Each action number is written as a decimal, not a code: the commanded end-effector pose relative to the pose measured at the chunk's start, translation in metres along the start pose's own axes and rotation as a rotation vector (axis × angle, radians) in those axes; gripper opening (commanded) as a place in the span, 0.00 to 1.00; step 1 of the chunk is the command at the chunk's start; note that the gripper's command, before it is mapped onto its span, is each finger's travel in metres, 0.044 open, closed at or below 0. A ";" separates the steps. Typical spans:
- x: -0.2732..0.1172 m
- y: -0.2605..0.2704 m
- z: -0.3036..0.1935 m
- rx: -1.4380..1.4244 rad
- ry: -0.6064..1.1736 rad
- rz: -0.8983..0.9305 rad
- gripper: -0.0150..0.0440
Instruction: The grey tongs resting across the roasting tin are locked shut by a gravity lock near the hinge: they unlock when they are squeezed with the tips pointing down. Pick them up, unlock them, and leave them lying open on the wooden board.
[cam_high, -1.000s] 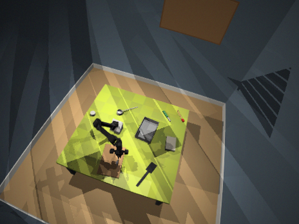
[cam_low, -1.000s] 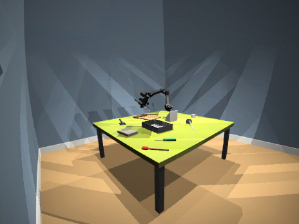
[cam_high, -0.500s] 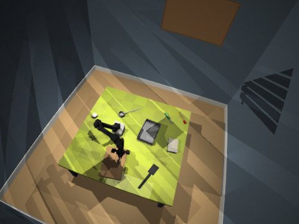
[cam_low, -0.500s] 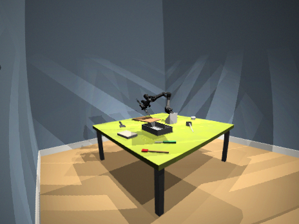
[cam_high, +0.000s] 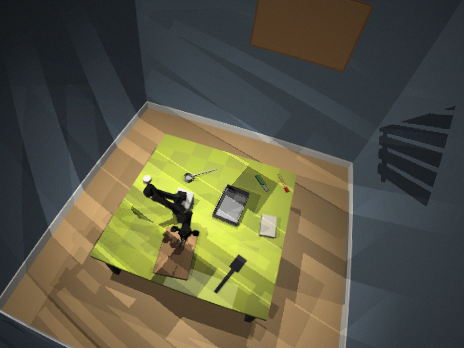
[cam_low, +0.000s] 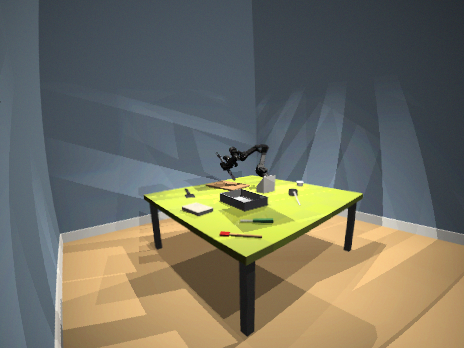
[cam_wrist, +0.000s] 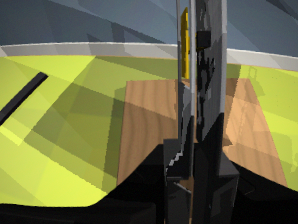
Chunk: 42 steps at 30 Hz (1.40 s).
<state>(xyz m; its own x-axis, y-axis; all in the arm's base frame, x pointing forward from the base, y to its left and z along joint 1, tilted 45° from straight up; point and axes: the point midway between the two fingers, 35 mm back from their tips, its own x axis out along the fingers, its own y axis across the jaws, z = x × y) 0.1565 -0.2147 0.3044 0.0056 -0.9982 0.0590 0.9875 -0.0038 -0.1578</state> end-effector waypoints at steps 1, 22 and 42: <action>-0.003 -0.004 -0.001 0.009 -0.011 -0.008 0.00; -0.003 -0.004 -0.001 0.009 -0.011 -0.008 0.00; 0.001 0.002 0.005 0.004 0.005 0.011 0.00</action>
<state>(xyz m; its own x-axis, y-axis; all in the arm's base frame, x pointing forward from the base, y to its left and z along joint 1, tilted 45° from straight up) 0.1541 -0.2133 0.3021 0.0003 -0.9983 0.0585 0.9863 -0.0094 -0.1649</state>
